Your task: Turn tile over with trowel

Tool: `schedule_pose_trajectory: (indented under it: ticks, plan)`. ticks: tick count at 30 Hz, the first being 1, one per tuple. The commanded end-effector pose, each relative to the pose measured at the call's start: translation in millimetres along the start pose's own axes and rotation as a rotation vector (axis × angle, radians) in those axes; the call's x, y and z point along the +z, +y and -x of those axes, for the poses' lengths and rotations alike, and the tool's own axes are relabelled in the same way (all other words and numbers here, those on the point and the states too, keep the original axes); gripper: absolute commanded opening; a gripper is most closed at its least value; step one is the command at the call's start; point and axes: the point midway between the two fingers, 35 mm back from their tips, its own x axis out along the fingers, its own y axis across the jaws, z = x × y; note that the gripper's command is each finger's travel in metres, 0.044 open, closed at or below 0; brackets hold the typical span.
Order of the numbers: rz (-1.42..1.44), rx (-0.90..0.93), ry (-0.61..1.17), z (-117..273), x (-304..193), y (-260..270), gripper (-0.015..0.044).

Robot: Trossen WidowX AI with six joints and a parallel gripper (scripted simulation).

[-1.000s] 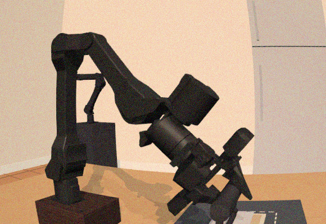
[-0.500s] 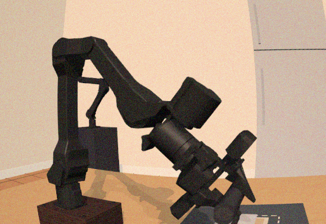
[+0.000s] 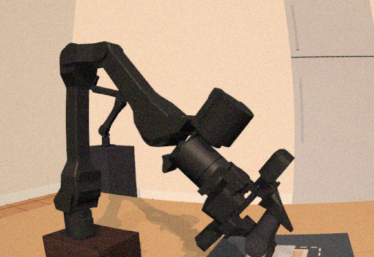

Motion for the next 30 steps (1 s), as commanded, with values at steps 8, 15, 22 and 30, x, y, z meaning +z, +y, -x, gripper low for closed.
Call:
schedule_pose_trajectory:
  ticks: [8,15,22,30]
  plan:
    - [0.007,0.017,0.003,2.1,-0.6,5.3,0.0]
    - [0.001,-0.001,0.0,0.1,0.0,-0.2,0.0]
    - [-0.018,-0.012,-0.011,-1.3,2.4,-1.0,0.0]
    - [-0.225,-0.099,-0.152,-14.8,31.2,-3.9,0.0]
